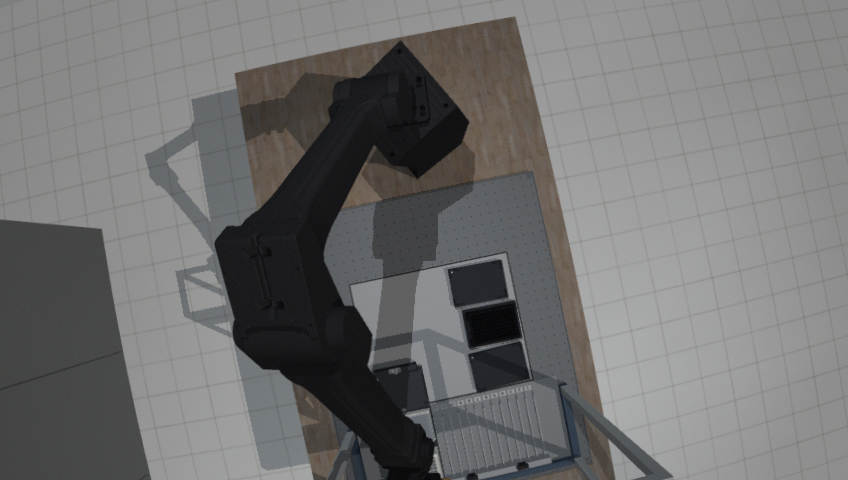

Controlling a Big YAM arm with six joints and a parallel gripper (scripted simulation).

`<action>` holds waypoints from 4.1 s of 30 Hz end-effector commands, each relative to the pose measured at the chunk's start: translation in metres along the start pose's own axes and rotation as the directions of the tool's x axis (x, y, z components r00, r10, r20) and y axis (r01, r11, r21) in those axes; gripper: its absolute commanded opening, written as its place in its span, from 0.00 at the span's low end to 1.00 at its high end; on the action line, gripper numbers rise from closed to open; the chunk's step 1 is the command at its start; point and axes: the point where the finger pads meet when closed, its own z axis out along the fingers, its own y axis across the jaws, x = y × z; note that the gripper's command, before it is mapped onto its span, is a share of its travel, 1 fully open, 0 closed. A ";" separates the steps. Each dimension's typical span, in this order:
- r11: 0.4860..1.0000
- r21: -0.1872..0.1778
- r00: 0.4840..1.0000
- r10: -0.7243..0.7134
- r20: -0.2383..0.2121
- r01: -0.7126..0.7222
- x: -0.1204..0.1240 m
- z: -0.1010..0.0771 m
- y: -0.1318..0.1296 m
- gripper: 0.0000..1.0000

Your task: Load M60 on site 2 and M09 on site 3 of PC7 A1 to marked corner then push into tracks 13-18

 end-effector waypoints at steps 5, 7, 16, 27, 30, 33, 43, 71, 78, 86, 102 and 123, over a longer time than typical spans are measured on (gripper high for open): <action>1.000 -0.003 0.991 0.015 0.131 -0.015 -0.082 -0.016 0.007 1.00; 1.000 -0.003 0.991 0.015 0.131 -0.015 -0.082 -0.016 0.007 1.00; 1.000 -0.003 0.991 0.015 0.131 -0.015 -0.082 -0.016 0.007 1.00; 1.000 -0.011 0.996 -0.001 0.093 0.002 -0.041 -0.033 0.007 1.00; 1.000 0.007 0.996 0.001 0.088 -0.001 -0.030 -0.040 -0.011 1.00; 1.000 0.014 0.996 0.004 0.085 -0.005 -0.021 -0.048 -0.019 1.00; 1.000 0.014 0.997 0.002 0.083 -0.003 0.000 -0.072 -0.026 1.00; 1.000 0.014 0.997 -0.001 0.077 0.000 0.062 -0.145 -0.044 1.00; 1.000 0.014 0.997 -0.004 0.075 0.003 0.080 -0.167 -0.050 1.00; 1.000 0.014 0.997 -0.005 0.073 0.004 0.095 -0.185 -0.055 1.00; 1.000 0.016 1.000 0.011 -0.028 -0.010 0.124 -0.207 -0.066 1.00; 1.000 -0.005 0.794 -0.003 -0.608 0.000 0.193 -0.161 -0.050 1.00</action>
